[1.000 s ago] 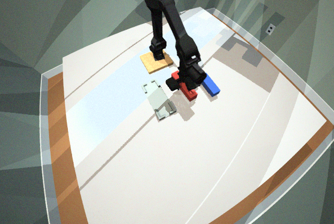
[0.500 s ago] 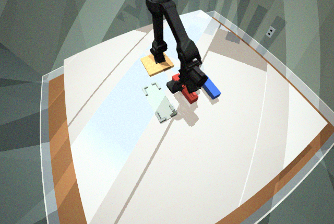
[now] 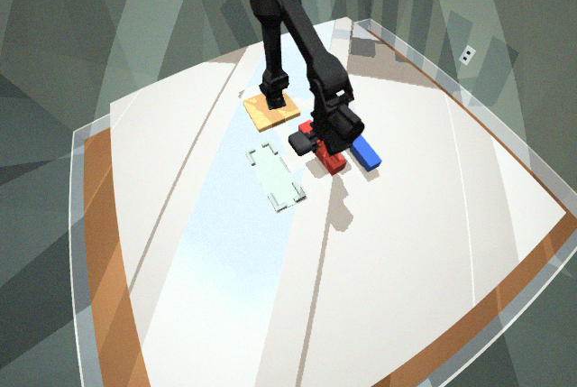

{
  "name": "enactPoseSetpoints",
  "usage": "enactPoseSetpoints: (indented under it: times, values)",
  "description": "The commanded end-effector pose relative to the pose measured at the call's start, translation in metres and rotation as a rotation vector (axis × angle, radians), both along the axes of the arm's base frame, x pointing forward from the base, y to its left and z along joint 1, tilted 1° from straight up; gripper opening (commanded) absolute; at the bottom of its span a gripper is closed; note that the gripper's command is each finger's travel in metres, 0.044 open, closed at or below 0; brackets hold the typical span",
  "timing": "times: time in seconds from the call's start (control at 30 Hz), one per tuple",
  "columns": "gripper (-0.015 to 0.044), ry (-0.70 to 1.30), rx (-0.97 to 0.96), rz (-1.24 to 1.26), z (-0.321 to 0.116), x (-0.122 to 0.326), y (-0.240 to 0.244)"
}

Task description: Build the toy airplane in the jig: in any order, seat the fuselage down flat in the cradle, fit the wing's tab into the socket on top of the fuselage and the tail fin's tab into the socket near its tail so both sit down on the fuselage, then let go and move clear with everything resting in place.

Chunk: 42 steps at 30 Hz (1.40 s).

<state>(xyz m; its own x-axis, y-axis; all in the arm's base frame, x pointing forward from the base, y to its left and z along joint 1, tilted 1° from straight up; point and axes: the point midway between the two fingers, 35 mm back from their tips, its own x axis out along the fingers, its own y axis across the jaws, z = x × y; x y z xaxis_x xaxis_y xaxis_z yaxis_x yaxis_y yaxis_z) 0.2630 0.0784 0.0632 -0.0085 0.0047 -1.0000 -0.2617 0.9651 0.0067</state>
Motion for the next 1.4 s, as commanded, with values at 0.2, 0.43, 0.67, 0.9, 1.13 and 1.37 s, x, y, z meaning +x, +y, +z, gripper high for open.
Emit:
enactPoseSetpoints:
  times: [0.2,0.43,0.67,0.9,1.13,1.37]
  values:
    - [0.0,-0.012,-0.001,0.004,0.034,0.002,0.0]
    - [0.0,-0.012,-0.001,0.004,0.057,0.0,-0.001]
    - [0.0,-0.011,-0.001,0.004,0.079,-0.003,-0.002]
    - [0.0,-0.011,-0.001,0.004,0.09,-0.006,-0.003]
    - [0.0,-0.012,-0.002,-0.002,0.083,0.002,-0.02]
    - [0.0,-0.013,-0.004,-0.008,0.074,0.008,-0.04]
